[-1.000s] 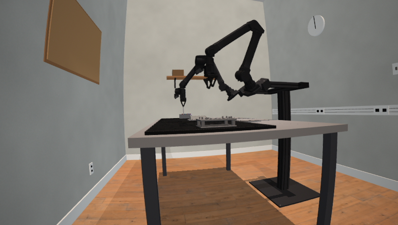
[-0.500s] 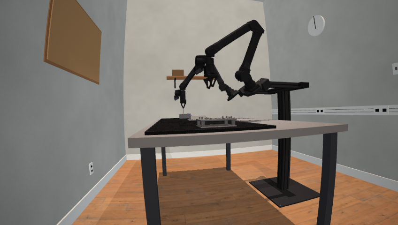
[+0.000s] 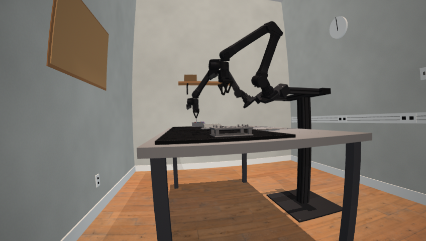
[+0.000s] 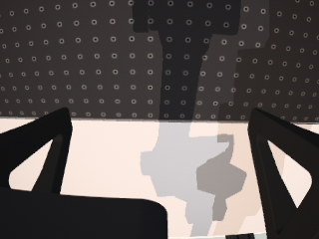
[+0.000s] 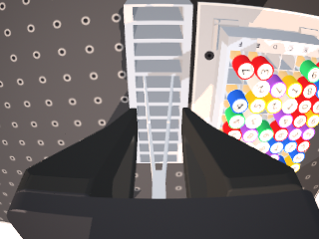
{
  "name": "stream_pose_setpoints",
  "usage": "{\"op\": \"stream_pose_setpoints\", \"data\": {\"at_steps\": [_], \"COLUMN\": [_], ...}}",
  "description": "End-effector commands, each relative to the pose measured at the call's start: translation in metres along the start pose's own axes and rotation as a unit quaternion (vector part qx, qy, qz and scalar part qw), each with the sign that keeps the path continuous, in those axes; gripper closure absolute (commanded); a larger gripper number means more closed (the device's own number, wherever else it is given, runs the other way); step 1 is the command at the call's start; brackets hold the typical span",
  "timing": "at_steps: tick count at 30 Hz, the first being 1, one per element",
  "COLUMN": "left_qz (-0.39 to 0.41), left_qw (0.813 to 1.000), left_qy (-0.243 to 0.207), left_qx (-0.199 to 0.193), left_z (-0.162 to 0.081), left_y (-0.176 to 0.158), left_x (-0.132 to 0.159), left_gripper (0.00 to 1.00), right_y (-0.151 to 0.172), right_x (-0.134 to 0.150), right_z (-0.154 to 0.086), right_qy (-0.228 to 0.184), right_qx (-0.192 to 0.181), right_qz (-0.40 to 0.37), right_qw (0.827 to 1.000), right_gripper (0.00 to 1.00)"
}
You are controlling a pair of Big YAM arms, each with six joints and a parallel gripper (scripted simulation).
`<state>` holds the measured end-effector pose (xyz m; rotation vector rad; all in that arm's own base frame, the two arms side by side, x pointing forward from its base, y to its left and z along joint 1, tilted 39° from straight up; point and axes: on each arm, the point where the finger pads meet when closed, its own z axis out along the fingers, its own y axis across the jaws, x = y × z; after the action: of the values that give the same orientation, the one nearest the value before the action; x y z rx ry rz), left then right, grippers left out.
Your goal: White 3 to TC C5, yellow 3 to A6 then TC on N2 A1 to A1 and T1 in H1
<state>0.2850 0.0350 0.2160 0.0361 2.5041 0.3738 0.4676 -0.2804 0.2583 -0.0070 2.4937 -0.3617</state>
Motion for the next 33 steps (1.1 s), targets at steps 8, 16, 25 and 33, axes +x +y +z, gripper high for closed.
{"op": "stream_pose_setpoints", "data": {"at_steps": [8, 16, 25, 33], "left_qz": [0.003, 0.003, 0.003, 0.003], "left_qw": [1.0, 1.0, 1.0, 1.0], "left_qy": [-0.014, -0.014, -0.014, -0.014], "left_qx": [0.001, 0.001, 0.001, 0.001], "left_z": [-0.008, -0.008, -0.008, -0.008], "left_y": [0.002, 0.002, 0.002, 0.002], "left_x": [-0.012, -0.012, -0.012, -0.012], "left_gripper": [0.0, 0.0, 0.0, 0.0], "right_y": [-0.003, -0.005, -0.005, -0.005], "right_x": [-0.008, -0.012, -0.012, -0.012], "right_z": [0.012, 0.01, 0.01, 0.01], "right_qy": [-0.004, -0.007, -0.007, -0.007], "right_qx": [0.003, 0.004, 0.004, 0.004], "right_qz": [0.002, 0.002, 0.002, 0.002], "right_qw": [1.0, 1.0, 1.0, 1.0], "right_gripper": [0.76, 0.78, 0.85, 0.93]}}
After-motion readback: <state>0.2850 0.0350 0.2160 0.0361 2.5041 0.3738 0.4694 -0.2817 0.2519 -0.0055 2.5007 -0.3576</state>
